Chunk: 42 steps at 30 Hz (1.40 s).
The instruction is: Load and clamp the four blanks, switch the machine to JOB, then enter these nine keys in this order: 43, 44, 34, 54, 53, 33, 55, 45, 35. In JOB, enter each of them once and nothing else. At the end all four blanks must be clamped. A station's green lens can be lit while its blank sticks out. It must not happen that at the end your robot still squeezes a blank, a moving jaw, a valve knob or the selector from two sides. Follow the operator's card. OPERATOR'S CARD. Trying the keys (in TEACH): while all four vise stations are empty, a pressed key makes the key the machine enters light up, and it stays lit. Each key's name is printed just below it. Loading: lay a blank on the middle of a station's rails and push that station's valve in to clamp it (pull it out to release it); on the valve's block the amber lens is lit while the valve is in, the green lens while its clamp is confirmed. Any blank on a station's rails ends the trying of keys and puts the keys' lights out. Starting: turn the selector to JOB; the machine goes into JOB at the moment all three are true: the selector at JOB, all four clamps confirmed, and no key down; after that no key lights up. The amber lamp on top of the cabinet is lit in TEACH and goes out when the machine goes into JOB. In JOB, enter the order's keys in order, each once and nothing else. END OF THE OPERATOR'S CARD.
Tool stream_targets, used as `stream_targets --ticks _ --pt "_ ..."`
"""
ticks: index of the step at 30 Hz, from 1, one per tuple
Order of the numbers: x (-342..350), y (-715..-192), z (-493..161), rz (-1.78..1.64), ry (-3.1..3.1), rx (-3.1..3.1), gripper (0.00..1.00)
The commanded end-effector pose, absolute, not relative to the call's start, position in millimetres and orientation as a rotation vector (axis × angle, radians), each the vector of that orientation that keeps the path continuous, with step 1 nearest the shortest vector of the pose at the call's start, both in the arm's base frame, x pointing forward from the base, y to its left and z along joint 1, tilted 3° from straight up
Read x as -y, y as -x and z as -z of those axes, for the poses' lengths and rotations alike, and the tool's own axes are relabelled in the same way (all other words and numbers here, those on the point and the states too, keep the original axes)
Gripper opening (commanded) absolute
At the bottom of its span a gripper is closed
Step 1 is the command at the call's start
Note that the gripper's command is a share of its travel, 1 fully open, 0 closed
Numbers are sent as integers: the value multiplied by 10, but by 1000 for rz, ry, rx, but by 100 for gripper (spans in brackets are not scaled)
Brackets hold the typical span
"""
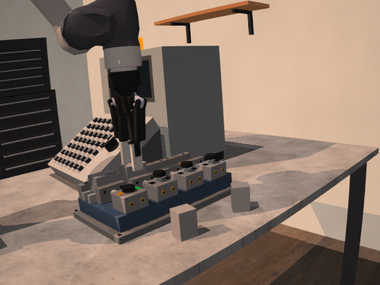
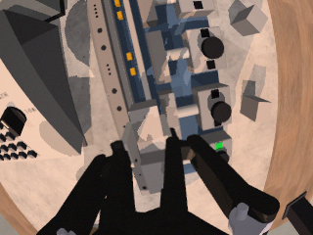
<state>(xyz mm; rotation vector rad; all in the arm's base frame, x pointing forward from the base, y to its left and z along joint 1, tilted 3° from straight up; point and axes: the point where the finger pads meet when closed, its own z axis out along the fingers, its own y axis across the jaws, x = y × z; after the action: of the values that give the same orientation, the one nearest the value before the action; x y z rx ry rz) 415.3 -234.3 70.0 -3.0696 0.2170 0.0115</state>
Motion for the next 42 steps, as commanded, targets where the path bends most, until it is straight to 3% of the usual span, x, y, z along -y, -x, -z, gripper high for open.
stream_targets --ticks 1,29,30,42 --pt "2366 -4183 -715 -1 3074 -230 0" --pt "2366 -4183 -715 -1 3074 -230 0" --pt "2366 -4183 -715 -1 3074 -230 40" --pt "2366 -4183 -715 -1 3074 -230 40"
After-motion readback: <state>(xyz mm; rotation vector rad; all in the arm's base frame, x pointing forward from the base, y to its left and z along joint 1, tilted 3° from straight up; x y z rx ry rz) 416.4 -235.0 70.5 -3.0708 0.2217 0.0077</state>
